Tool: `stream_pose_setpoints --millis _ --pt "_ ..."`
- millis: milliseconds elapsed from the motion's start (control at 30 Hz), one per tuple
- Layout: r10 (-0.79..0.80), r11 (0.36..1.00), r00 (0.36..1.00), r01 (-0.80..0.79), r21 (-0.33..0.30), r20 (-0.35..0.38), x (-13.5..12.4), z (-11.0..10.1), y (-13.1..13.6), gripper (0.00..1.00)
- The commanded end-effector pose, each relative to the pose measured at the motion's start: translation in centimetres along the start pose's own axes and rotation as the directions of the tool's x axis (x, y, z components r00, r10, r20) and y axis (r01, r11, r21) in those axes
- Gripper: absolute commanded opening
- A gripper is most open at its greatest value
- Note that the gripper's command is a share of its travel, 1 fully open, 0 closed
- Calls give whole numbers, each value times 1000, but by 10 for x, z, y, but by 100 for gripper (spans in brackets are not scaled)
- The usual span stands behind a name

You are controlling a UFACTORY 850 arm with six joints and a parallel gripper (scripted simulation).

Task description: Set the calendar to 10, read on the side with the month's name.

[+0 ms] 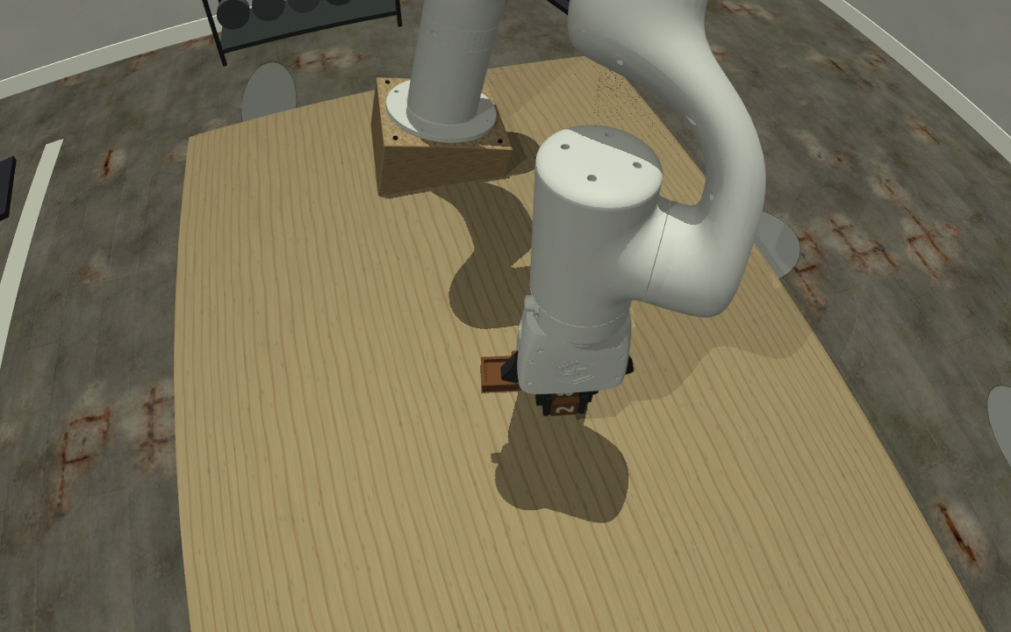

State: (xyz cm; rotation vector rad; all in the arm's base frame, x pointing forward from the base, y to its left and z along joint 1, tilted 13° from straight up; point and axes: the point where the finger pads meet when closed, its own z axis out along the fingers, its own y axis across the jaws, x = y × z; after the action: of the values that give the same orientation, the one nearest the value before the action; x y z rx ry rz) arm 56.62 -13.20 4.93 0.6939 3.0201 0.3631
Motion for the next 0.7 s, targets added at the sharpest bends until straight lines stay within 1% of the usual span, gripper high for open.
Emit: stream_pose_setpoints --millis 0,33,67,133,167,200,233,400,467,500,533,633,667 --pt "172 985 985 -172 13 -2 -1 -1 0 27" --pt "183 983 983 -183 13 -2 -1 -1 0 27" --pt "231 973 973 -231 13 -1 -1 -1 0 27" --pt "231 973 973 -231 13 -1 -1 -1 0 27" --pt "257 966 966 -257 13 -1 -1 -1 0 27" --pt "333 943 943 -333 13 0 -1 -1 0 27" --pt "363 932 932 -362 13 1 -1 -1 0 27" --pt "483 875 876 -483 13 2 0 -1 0 27" --pt "552 834 834 -552 13 3 0 -1 0 27" --pt "555 832 832 -555 13 3 0 -1 0 27" --pt "602 799 799 -602 12 4 0 -1 -1 27" --pt "672 740 740 -672 12 5 0 -1 -1 27" --pt "672 740 740 -672 12 5 0 -1 -1 27"
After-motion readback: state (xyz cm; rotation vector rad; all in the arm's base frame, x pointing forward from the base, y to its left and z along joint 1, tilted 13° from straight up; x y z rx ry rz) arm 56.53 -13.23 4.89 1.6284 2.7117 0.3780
